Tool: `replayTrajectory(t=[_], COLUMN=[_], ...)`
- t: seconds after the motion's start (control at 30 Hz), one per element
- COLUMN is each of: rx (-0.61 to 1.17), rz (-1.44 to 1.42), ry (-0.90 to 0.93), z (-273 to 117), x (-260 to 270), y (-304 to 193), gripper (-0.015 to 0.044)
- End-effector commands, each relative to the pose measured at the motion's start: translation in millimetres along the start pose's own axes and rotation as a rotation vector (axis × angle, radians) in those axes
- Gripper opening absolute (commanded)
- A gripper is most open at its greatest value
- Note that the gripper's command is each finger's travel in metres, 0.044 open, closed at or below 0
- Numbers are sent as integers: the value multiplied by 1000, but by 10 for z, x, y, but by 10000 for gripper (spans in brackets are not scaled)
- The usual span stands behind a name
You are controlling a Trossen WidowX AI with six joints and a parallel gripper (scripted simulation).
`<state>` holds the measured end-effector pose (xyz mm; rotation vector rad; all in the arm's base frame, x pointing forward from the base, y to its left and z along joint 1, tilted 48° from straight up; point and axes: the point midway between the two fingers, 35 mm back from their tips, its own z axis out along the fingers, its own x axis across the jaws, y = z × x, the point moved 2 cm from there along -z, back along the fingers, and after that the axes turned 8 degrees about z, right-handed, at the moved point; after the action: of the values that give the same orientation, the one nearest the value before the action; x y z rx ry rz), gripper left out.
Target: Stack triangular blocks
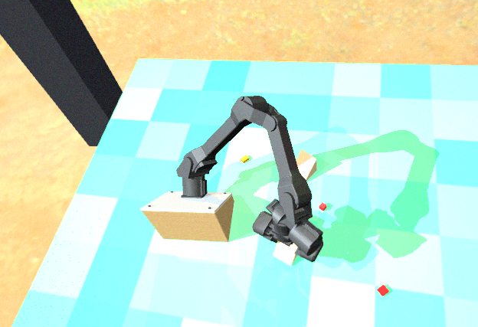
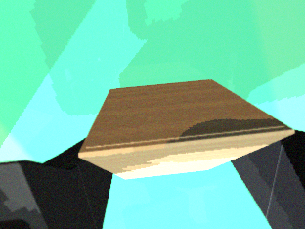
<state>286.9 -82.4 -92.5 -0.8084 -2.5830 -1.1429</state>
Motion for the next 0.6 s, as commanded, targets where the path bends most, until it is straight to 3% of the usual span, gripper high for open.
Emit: replayTrajectory(t=[0.0,0.07,0.57], rx=[-7,-7,0], rz=[10,10,3], ry=[-1,-1,2], z=[48,48,31], x=[3,3,5], y=[2,2,1], gripper=[0,0,394])
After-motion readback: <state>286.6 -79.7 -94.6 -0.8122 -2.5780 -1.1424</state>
